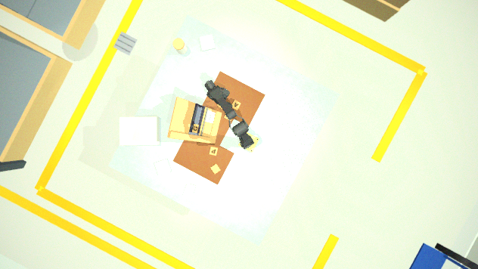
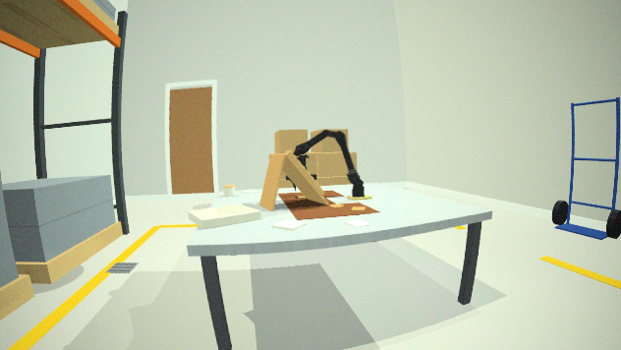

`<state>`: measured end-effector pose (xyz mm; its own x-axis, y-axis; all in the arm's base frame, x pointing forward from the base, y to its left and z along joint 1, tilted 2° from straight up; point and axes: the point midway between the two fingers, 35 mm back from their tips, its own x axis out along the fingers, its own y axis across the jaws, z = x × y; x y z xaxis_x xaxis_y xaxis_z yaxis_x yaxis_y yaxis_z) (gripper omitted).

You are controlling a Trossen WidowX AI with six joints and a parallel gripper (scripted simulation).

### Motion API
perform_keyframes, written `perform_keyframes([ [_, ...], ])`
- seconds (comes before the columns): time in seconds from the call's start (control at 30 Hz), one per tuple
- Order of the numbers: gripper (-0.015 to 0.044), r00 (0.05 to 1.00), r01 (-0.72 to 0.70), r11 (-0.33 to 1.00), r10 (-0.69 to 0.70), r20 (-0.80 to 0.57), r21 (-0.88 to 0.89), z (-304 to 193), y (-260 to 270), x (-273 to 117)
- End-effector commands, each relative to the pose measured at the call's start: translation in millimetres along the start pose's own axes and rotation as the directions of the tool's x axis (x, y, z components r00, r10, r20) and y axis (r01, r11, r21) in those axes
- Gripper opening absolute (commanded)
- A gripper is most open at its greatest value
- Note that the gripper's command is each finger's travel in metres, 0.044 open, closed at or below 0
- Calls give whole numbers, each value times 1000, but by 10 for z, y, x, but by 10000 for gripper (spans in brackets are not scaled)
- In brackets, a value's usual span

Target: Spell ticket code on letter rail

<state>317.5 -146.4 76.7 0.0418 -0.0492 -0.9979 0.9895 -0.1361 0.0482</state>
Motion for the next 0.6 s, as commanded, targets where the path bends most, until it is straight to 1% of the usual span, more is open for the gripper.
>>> perform_keyframes([
  [0.0,340,1000,10,1000,-10,1,3,4,-25,155],
  [0.23,340,1000,11,1000,-11,1,3,10,-34,180],
  [0.57,340,1000,11,1000,-11,1,3,10,-35,323],
])
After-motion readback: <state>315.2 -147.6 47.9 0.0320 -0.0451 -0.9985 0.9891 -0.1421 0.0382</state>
